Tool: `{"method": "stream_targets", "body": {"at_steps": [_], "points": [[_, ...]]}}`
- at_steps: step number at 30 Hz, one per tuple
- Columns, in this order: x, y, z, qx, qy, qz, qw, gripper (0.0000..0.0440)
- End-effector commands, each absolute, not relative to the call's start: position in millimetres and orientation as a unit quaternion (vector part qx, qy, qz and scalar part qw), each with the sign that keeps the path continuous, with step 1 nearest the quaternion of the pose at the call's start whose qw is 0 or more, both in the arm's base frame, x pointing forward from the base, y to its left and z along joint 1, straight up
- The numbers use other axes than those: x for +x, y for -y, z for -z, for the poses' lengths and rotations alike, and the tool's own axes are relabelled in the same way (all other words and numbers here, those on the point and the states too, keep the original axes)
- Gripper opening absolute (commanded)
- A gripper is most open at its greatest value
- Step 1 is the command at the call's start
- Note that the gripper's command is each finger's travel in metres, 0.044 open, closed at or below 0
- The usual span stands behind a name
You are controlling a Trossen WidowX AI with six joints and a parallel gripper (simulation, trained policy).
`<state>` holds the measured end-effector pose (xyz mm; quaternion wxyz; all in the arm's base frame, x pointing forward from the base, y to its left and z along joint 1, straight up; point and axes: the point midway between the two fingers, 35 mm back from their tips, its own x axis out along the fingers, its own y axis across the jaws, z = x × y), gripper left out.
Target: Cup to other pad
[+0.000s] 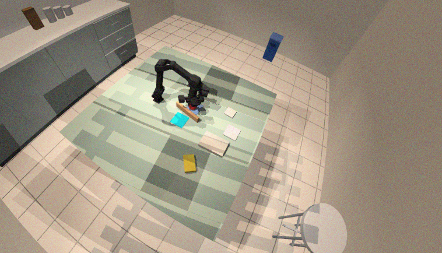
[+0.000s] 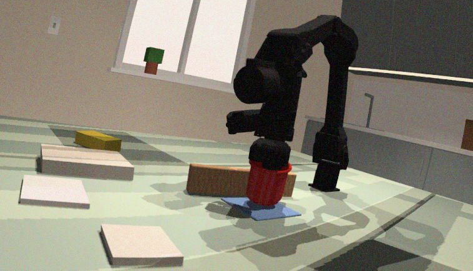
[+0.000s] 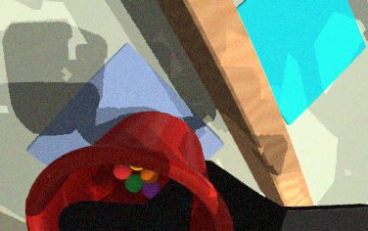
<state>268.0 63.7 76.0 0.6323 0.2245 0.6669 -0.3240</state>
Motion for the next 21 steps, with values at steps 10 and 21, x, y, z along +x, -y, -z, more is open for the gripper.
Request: {"method": "stream_targets", "body": {"at_steps": [10, 21], "points": [[268, -50, -114, 0.277, -0.638, 0.336, 0.634, 0.0008], [277, -28, -142, 0.328, -0.599, 0.35, 0.641, 0.0]]}}
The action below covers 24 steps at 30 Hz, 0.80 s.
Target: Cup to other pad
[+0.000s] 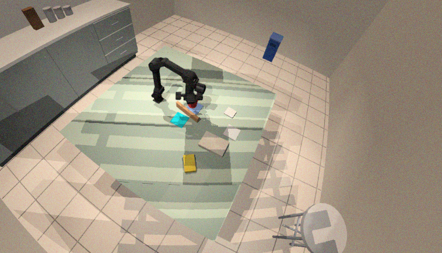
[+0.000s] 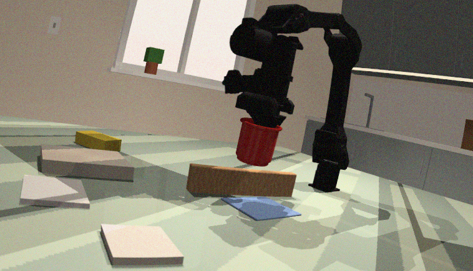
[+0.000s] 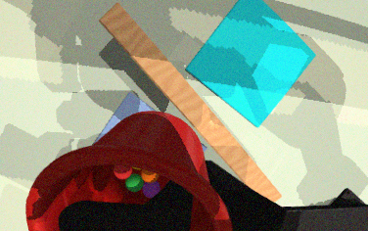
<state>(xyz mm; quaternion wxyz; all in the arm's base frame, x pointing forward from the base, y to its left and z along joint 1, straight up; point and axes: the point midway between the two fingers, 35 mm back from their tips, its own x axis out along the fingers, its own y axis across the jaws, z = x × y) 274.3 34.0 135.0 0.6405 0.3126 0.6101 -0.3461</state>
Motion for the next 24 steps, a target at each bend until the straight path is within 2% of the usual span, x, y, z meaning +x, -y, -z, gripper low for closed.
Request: {"method": "stream_targets", "body": {"at_steps": [1, 24], "points": [[278, -26, -144, 0.332, -0.595, 0.351, 0.642, 0.0], [288, 36, -147, 0.393, -0.521, 0.383, 0.653, 0.0]]}}
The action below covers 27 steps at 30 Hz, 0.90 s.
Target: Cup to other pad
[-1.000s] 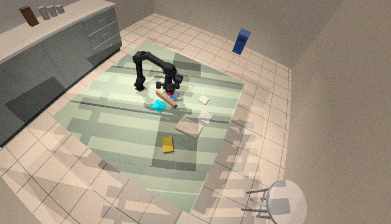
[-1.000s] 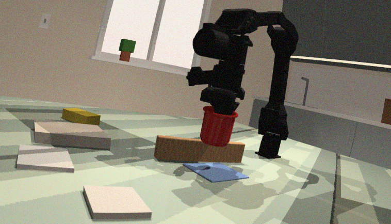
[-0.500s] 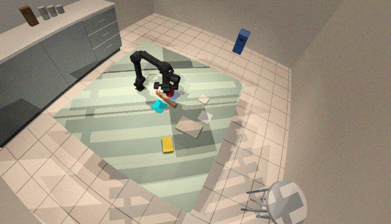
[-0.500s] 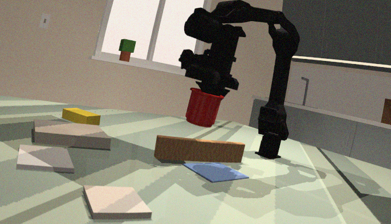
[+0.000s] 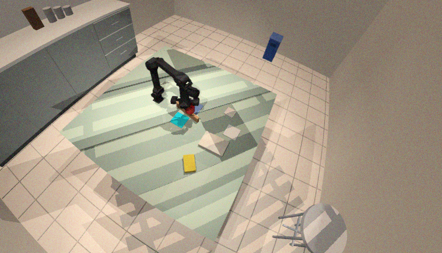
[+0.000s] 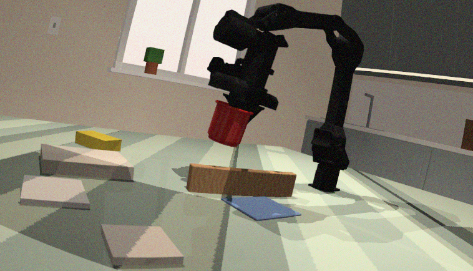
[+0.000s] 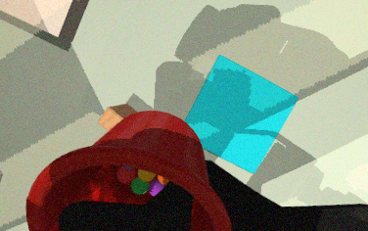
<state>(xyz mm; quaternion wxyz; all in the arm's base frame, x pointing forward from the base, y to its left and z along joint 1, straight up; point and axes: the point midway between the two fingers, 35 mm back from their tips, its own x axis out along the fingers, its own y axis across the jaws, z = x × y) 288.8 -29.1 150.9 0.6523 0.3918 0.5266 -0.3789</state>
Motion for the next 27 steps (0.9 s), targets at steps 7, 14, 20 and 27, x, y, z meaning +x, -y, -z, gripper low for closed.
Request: {"method": "stream_targets", "body": {"at_steps": [7, 14, 20, 27], "points": [[285, 50, -136, 0.402, -0.51, 0.393, 0.651, 0.0], [280, 60, -121, 0.408, -0.502, 0.402, 0.648, 0.0], [273, 66, -106, 0.411, -0.499, 0.408, 0.644, 0.0], [262, 68, -88, 0.413, -0.5, 0.415, 0.637, 0.0005]]}}
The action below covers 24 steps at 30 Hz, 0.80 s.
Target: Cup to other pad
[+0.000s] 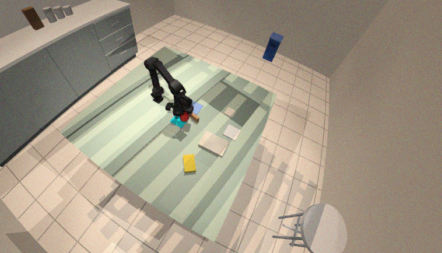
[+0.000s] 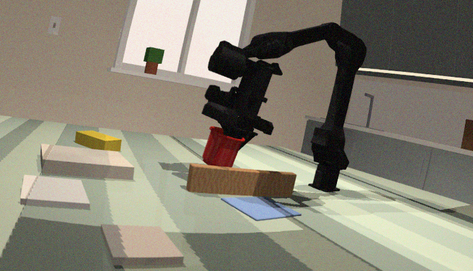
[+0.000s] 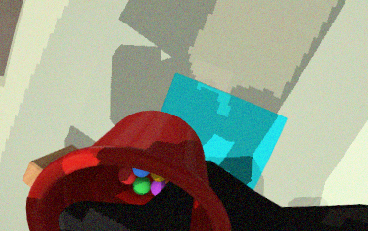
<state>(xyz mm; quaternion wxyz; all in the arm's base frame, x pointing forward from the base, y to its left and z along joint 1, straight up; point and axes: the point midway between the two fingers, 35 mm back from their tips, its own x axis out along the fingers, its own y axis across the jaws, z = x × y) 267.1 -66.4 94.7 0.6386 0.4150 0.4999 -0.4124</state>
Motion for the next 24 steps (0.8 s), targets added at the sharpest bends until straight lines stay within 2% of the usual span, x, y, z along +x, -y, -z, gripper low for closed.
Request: {"method": "stream_targets", "body": {"at_steps": [1, 9, 13, 16, 24], "points": [[260, 68, -85, 0.413, -0.501, 0.416, 0.636, 0.0006], [245, 70, -68, 0.414, -0.505, 0.428, 0.624, 0.0021], [244, 73, -65, 0.421, -0.496, 0.429, 0.626, 0.0076], [248, 76, -69, 0.432, -0.481, 0.425, 0.634, 0.0151], [246, 75, -79, 0.447, -0.463, 0.408, 0.647, 0.0177]]}}
